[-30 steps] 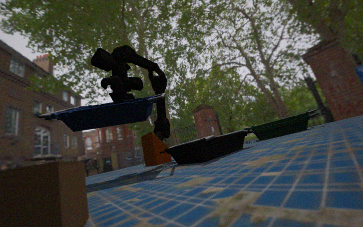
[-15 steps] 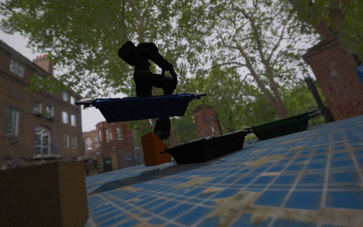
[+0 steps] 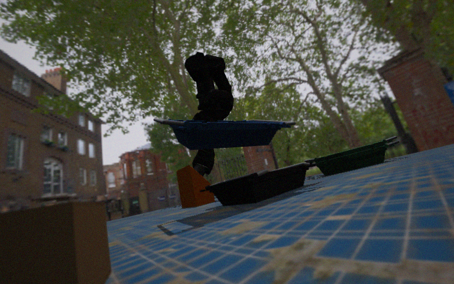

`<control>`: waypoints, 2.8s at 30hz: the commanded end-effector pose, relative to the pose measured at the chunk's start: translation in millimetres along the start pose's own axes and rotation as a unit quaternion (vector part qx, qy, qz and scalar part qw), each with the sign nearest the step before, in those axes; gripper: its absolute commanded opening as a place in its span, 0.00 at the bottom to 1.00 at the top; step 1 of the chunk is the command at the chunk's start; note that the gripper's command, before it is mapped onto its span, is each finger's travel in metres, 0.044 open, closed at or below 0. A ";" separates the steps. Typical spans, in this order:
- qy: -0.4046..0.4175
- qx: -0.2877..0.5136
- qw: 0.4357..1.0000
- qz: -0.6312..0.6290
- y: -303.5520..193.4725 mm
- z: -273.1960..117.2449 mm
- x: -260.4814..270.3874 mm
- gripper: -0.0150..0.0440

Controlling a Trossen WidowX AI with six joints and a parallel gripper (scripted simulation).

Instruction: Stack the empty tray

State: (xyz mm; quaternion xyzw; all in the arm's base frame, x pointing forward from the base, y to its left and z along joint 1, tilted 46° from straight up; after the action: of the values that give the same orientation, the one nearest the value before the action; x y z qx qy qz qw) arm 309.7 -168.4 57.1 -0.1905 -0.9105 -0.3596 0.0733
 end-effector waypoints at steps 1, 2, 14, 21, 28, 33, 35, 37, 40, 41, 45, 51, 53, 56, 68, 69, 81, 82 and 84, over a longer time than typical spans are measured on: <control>-0.007 -0.008 0.999 -0.032 25.4 -0.6 3.0 0.25; -0.006 -0.009 0.999 -0.040 31.2 0.5 3.7 0.25; 0.003 -0.024 0.994 -0.108 84.9 11.8 15.1 0.25; 0.003 -0.024 0.994 -0.108 84.9 11.8 15.1 0.25; 0.003 -0.024 0.994 -0.108 84.9 11.8 15.1 0.25; 0.003 -0.024 0.994 -0.108 84.9 11.8 15.1 0.25; 0.003 -0.024 0.994 -0.108 84.9 11.8 15.1 0.25; 0.003 -0.024 0.994 -0.108 84.9 11.8 15.1 0.25; 0.003 -0.024 0.994 -0.108 84.9 11.8 15.1 0.25; 0.003 -0.024 0.994 -0.108 84.9 11.8 15.1 0.25; 0.003 -0.024 0.994 -0.108 85.1 11.8 15.5 0.25; 0.003 -0.024 0.994 -0.108 85.8 11.8 16.6 0.25; 0.003 -0.024 0.994 -0.108 85.8 11.8 16.6 0.25; 0.003 -0.024 0.994 -0.108 85.8 11.8 16.6 0.25; 0.003 -0.024 0.994 -0.108 86.2 20.6 16.0 0.25; 0.003 -0.024 0.994 -0.108 86.3 22.3 15.9 0.25; 0.002 -0.024 0.994 -0.108 87.6 42.3 15.4 0.25; 0.002 -0.024 0.994 -0.108 87.7 44.0 15.4 0.25; 0.002 -0.024 0.994 -0.109 87.9 47.4 15.5 0.25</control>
State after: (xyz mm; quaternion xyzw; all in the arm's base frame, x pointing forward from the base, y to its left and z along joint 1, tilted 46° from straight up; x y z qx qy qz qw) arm 330.6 -73.6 83.8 -0.0853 -0.9180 -0.3853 0.0383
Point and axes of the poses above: the point midway between the two fingers, 35 mm back from their tips, its own z axis out along the fingers, its own x axis across the jaws, y = z × x, the point moved 3 cm from there along -z, back along the fingers, and after that the axes turned 11 degrees about z, right-handed, at the moved point
